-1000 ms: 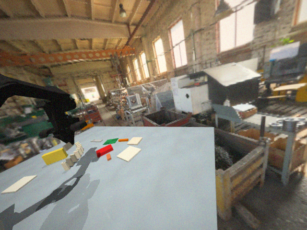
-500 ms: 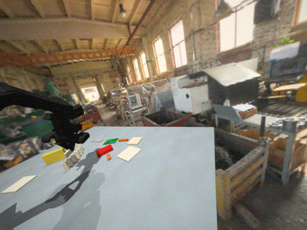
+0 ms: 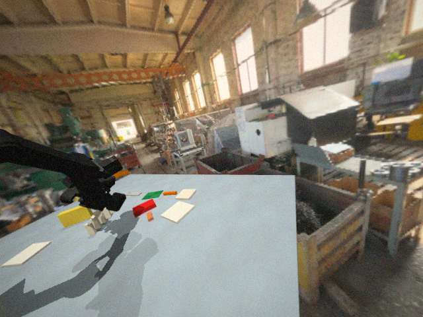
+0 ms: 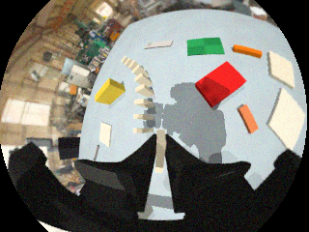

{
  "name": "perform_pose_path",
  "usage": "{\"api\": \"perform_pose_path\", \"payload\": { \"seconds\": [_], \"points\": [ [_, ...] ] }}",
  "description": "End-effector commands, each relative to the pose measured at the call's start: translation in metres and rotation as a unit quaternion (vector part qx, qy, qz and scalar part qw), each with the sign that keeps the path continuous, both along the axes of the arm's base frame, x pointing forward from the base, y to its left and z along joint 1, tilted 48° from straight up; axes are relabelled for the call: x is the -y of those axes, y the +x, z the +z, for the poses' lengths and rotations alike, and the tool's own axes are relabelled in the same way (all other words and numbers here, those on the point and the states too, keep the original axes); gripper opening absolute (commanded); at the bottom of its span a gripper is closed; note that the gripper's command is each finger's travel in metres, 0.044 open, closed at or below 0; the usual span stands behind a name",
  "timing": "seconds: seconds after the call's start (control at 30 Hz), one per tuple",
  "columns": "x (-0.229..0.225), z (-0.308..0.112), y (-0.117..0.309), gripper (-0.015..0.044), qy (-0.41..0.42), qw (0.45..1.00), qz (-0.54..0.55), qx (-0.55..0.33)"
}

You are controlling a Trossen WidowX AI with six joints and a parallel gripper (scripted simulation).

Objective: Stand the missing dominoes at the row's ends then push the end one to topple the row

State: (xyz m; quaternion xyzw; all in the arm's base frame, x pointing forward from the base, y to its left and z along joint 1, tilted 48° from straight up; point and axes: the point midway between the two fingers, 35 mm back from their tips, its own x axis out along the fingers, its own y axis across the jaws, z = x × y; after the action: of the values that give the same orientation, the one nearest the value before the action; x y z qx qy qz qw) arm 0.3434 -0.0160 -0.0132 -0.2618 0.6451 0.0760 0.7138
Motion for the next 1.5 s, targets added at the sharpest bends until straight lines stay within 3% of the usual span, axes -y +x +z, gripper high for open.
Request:
{"api": "perform_pose_path", "payload": {
  "seconds": [0.0,0.73,1.47],
  "points": [
    [0.002,-0.003,0.001,0.0028,0.038,0.999,0.017,0.031],
    [0.014,0.008,0.005,0.0028,0.147,0.952,0.138,0.229],
    [0.018,0.059,-0.026,0.0028,0.111,0.838,0.309,0.436]
  ]
}}
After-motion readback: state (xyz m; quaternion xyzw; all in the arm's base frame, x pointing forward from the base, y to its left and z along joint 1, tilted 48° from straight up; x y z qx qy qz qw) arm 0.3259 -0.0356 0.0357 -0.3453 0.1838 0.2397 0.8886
